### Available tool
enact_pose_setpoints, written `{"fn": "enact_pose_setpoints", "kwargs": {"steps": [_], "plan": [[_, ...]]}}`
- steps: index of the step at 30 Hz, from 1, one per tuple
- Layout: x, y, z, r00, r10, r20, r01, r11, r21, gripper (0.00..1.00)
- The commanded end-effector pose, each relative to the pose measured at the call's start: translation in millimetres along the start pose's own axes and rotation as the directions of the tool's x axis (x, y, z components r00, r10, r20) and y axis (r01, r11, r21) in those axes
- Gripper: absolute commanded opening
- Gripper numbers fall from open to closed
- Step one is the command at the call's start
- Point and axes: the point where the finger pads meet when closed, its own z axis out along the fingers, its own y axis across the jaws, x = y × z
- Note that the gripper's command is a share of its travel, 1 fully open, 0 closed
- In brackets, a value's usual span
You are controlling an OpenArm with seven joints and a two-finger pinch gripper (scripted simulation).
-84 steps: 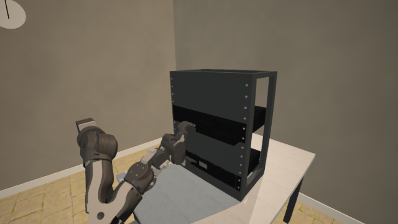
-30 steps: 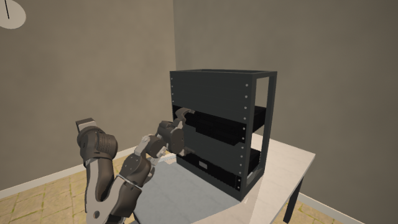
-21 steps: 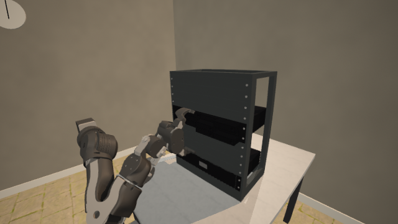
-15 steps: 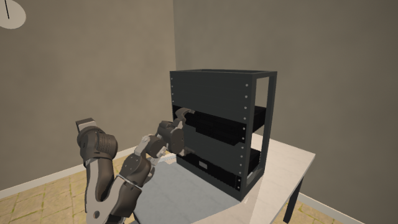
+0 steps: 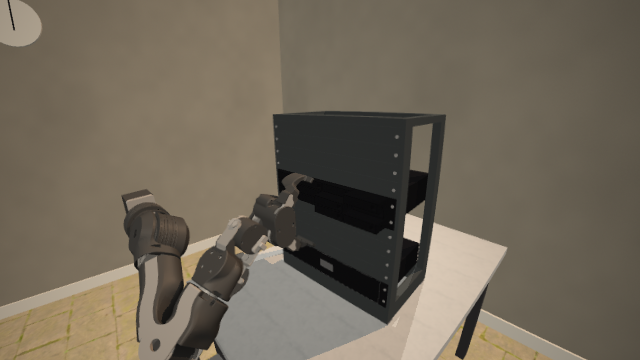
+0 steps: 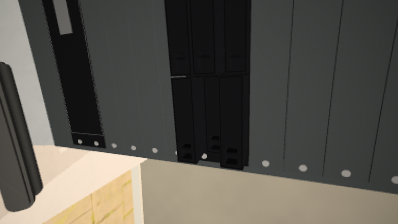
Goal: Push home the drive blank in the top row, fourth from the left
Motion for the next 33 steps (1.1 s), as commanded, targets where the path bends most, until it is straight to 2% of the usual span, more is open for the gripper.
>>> {"fn": "enact_pose_setpoints", "kwargs": {"steps": [1, 29, 30, 33], "plan": [[0.3, 1.0, -0.2, 1.0, -0.004, -0.002, 0.004, 1.0, 0.001, 1.0], [0.3, 1.0, -0.2, 1.0, -0.004, -0.002, 0.004, 1.0, 0.001, 1.0], [0.3, 1.0, -0.2, 1.0, -0.004, -0.002, 0.004, 1.0, 0.001, 0.0], [0.3, 1.0, -0.2, 1.0, -0.004, -0.002, 0.004, 1.0, 0.001, 0.0]]}}
